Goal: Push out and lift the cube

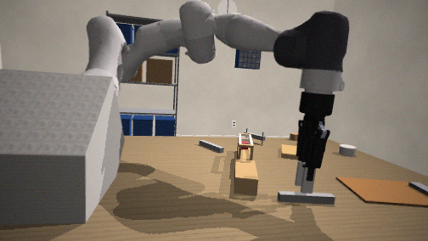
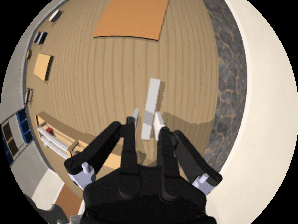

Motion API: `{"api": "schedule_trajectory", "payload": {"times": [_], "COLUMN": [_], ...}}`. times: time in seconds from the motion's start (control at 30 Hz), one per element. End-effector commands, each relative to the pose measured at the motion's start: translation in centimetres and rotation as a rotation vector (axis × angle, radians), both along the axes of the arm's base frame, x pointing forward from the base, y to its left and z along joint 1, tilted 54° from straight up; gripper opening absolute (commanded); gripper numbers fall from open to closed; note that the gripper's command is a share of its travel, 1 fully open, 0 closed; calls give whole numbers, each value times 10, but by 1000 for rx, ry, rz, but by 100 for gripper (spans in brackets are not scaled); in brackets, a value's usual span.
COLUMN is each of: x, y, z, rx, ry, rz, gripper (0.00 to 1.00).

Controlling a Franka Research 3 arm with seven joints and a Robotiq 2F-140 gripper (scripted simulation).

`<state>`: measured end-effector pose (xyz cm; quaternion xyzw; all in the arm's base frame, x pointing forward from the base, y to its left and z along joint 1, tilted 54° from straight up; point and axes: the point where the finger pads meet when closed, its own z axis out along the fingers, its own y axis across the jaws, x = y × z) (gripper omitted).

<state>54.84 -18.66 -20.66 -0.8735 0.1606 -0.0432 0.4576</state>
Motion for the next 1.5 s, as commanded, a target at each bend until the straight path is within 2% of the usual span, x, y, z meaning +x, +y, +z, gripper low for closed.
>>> {"api": "schedule_trajectory", "payload": {"times": [0.0,0.63,1.47], "x": [4,10,10], "y": [-5,14,14], "z": [-4,-19,-19], "rx": [-19,-19,-19], "ry": [-13,-13,-13], "rz": [-10,-10,-10], "gripper": [23,23,23]}}
